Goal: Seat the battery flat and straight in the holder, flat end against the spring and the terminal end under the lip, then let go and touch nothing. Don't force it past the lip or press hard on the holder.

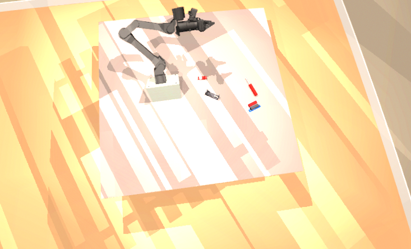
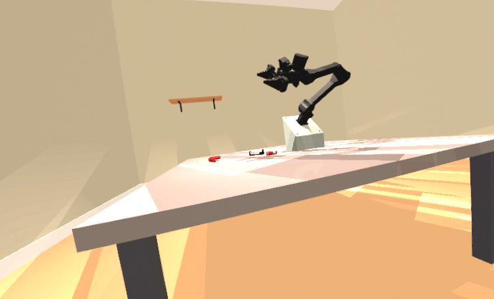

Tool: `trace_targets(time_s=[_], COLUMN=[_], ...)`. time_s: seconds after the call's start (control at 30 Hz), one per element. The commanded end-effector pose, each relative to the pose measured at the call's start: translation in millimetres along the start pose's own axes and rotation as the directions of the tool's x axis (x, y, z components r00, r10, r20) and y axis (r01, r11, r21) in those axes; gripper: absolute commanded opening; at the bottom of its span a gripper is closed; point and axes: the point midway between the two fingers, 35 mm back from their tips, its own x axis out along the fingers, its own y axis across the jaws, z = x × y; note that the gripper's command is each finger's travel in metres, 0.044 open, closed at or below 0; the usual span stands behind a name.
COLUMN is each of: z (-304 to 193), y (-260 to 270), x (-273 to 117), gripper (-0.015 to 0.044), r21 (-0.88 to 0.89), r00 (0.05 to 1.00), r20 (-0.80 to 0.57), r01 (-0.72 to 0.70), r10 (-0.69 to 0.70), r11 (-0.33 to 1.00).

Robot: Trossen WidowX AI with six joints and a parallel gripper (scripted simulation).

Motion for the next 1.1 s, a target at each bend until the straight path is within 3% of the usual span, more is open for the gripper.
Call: trace_targets(time_s=[0.0, 0.17, 0.23, 0.43, 0.57, 0.7, 0.83, 0.93, 1.07], z=[-2, -57, -83, -158, -204, -246, -281, -300, -317], y=[1, 16, 24, 46, 60, 73, 86, 94, 103], x=[1, 24, 30, 34, 25, 10, -10, -26, -44], gripper=[0.0374, 0.0242, 0.0229, 0.0229, 0.0229, 0.0229, 0.0229, 0.0229, 0.0229], r21=[-0.016, -0.393, -0.522, -0.701, -0.69, -0.646, -0.628, -0.648, -0.698], r00=[1.0, 0.969, 0.935, 0.77, 0.619, 0.446, 0.269, 0.151, 0.031], r20=[-0.008, -0.222, -0.316, -0.558, -0.674, -0.745, -0.767, -0.754, -0.713], r01=[-0.004, -0.193, -0.313, -0.637, -0.723, -0.669, -0.497, -0.331, -0.131], r10=[0.004, 0.111, 0.161, 0.309, 0.404, 0.496, 0.582, 0.64, 0.701], r11=[1.0, 0.899, 0.793, 0.321, -0.044, -0.369, -0.599, -0.686, -0.704])
